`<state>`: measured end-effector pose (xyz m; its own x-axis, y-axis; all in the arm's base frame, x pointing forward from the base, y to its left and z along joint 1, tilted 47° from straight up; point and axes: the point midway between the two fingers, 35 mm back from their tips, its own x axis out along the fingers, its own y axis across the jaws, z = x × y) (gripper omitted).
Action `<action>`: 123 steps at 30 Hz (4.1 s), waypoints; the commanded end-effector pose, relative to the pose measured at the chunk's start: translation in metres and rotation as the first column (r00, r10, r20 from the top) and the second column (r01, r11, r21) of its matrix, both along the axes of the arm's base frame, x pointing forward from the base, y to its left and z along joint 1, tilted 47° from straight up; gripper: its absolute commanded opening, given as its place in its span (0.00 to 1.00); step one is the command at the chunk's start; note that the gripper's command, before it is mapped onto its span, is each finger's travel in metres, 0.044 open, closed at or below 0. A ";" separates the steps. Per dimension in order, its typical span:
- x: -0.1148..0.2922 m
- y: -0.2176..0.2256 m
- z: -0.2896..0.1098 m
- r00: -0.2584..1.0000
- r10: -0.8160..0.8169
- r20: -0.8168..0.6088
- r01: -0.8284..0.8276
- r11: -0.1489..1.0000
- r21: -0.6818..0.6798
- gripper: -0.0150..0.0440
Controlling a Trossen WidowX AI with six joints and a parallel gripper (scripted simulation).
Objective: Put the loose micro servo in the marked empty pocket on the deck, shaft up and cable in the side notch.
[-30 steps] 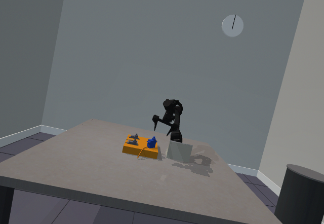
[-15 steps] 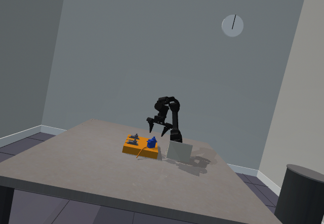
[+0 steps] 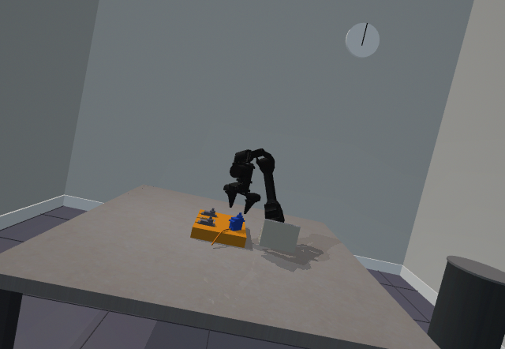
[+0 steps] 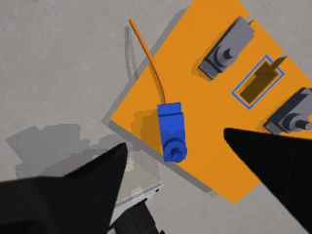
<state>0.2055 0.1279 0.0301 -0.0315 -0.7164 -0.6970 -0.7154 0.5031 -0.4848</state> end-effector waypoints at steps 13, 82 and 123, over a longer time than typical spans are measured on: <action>0.002 -0.021 -0.018 1.000 -0.013 0.009 0.013 1.000 -0.014 1.00; 0.032 -0.037 0.015 1.000 -0.013 0.010 0.013 1.000 -0.016 0.25; 0.031 -0.068 0.048 0.695 -0.486 0.529 0.510 0.853 0.113 0.25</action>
